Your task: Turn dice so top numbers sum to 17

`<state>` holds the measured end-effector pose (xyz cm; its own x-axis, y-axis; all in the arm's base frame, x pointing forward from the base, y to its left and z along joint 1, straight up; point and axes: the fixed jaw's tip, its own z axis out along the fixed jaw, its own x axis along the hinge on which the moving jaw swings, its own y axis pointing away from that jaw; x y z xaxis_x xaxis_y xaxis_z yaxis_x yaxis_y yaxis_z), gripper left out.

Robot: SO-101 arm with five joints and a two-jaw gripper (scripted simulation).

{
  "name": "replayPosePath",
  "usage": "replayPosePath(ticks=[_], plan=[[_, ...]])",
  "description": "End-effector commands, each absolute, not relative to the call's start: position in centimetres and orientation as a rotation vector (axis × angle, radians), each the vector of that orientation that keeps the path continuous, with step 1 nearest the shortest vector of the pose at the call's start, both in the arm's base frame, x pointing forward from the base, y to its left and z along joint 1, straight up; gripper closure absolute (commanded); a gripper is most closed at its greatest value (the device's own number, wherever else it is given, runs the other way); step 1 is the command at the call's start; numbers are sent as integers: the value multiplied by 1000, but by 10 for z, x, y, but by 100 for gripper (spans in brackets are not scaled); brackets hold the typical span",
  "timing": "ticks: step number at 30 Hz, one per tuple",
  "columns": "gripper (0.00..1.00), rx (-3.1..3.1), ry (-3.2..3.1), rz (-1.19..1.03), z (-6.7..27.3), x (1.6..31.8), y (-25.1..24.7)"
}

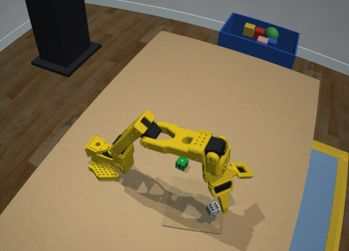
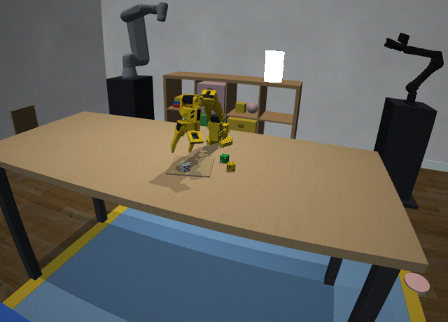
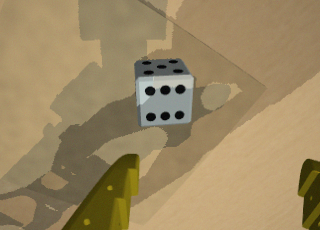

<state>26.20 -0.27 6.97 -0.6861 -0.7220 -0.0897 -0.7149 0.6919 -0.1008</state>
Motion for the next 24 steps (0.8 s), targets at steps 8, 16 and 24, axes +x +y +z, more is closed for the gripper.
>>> replayPosePath(ticks=[8,16,24], plan=[[67,-1096,2761,-74,83,260,30],[68,-1007,2831,-23,79,249,65],[68,-870,2930,19,72,224,113]])
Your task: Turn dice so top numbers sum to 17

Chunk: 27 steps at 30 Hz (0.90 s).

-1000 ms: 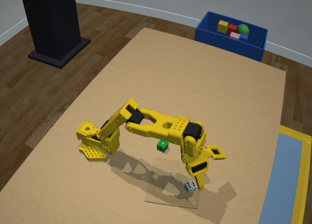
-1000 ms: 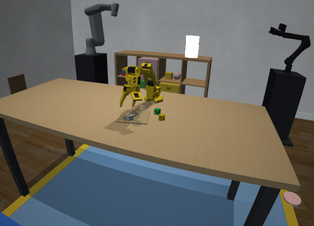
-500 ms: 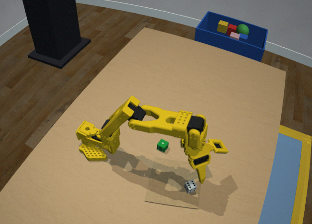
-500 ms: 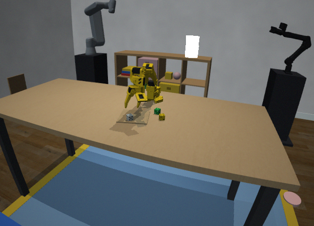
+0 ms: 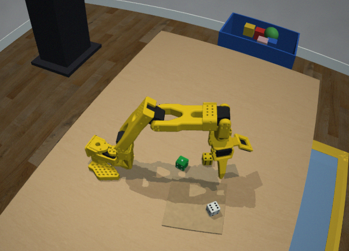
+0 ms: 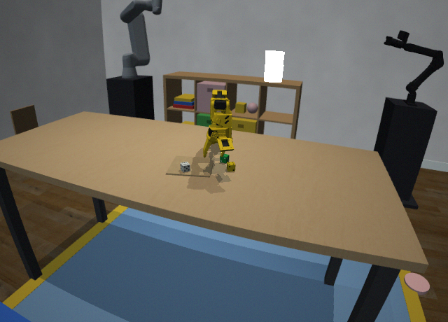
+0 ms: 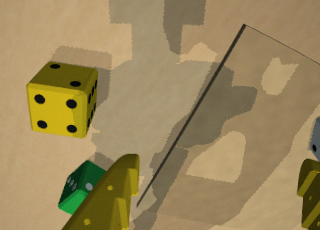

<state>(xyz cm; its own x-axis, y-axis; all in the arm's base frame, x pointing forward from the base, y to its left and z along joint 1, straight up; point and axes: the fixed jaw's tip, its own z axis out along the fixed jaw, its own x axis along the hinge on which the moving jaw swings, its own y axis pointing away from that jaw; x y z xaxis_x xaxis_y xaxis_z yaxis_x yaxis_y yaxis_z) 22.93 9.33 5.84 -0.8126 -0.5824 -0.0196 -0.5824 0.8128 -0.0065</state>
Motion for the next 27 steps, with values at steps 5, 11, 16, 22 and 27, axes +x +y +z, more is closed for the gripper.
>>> replayPosePath(ticks=[5,11,16,22,27], plan=[[68,-825,2960,25,70,214,126],[68,-763,2997,26,68,201,143],[69,-745,3008,25,67,196,147],[69,-744,3009,25,67,196,147],[69,-744,3009,25,67,196,147]])
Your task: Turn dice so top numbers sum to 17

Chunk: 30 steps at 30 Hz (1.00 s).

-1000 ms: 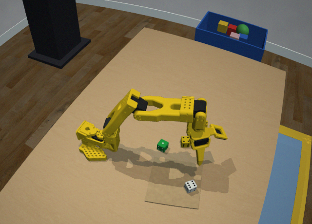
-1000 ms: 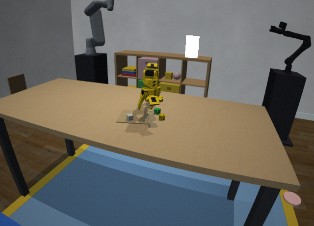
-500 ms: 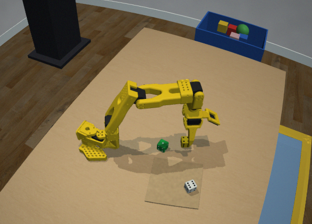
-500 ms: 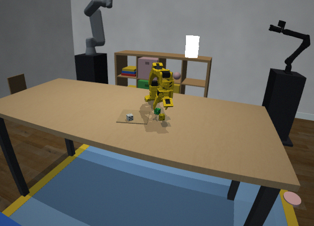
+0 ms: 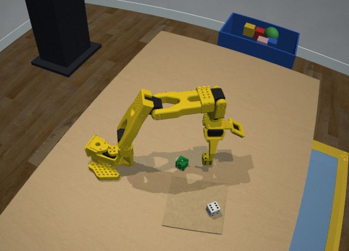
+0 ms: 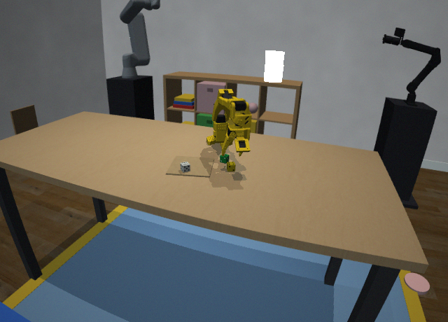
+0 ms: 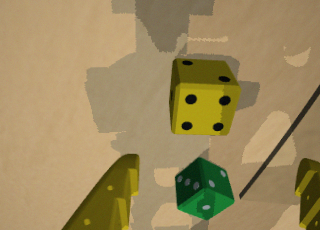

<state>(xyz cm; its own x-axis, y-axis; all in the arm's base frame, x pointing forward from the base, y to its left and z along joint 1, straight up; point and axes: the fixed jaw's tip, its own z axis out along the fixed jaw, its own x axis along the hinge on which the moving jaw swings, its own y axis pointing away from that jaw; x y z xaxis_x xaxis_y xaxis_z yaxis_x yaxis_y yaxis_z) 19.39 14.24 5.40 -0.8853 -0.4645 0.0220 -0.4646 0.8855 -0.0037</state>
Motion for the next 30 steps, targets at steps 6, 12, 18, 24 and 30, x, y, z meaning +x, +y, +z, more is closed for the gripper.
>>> replayPosePath(ticks=[6,12,18,24,30], plan=[[69,764,-3090,-26,67,196,147],[69,738,-3113,-37,69,196,147],[69,738,-3113,-37,69,196,147],[69,738,-3113,-37,69,196,147],[69,738,-3113,-37,69,196,147]])
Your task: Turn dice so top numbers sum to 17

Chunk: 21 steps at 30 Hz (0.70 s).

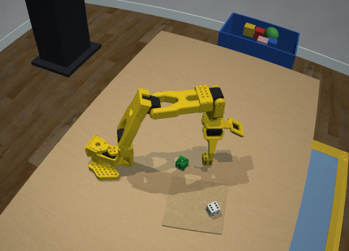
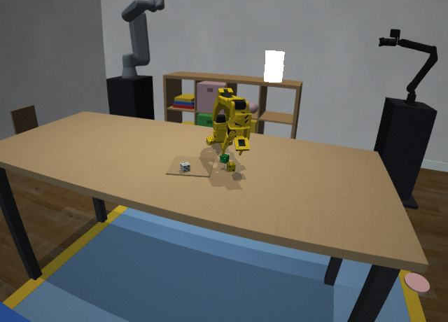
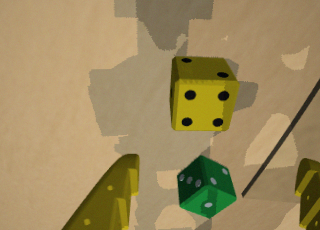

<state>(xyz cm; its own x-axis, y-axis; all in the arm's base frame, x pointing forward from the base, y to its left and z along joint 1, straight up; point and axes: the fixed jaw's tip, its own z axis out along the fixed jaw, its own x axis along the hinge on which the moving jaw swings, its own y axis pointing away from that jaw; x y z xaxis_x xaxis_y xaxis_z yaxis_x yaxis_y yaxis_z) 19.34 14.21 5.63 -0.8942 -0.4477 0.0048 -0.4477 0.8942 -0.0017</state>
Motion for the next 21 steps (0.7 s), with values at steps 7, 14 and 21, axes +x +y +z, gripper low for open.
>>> replayPosePath(ticks=[7,14,21], plan=[[69,738,-3113,-37,67,196,147],[69,738,-3113,-37,60,197,148],[69,738,-3113,-37,50,198,149]])
